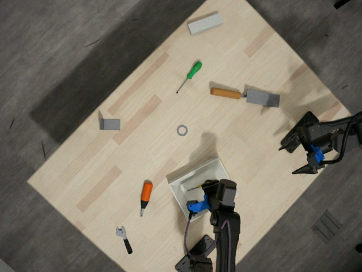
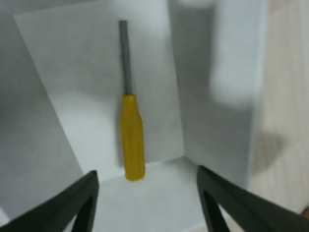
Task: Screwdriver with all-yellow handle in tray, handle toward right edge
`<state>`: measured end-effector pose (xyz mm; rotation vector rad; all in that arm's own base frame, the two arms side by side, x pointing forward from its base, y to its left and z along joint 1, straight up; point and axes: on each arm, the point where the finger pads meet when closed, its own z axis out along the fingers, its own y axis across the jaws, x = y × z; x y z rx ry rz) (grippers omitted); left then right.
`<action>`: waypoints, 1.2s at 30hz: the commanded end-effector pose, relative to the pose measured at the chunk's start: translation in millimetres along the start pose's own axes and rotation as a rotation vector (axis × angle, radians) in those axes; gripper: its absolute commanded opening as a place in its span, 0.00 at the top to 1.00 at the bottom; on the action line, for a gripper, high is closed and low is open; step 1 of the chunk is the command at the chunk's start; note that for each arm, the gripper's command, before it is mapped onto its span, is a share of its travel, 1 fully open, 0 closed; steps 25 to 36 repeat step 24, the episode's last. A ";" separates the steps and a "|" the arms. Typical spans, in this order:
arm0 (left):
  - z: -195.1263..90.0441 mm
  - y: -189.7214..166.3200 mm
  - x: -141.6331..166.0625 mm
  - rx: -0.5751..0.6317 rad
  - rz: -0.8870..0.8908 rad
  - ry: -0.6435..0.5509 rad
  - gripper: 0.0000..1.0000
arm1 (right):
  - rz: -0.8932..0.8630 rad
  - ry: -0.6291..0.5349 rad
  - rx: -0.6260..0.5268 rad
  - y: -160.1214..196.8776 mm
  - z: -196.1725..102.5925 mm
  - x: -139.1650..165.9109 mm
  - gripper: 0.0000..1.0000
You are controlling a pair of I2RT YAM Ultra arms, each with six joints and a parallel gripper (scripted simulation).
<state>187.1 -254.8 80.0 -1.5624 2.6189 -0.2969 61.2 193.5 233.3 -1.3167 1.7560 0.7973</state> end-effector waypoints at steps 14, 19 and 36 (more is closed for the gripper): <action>-19.1 9.7 -11.6 -0.060 -0.001 -0.034 0.35 | -0.006 -0.016 -0.001 0.6 -2.2 -4.2 0.00; -19.1 9.7 -11.5 -0.060 -0.001 -0.034 0.35 | -0.006 -0.016 -0.001 0.6 -2.2 -4.2 0.00; -19.1 9.7 -11.5 -0.060 -0.001 -0.034 0.35 | -0.006 -0.016 -0.001 0.6 -2.2 -4.2 0.00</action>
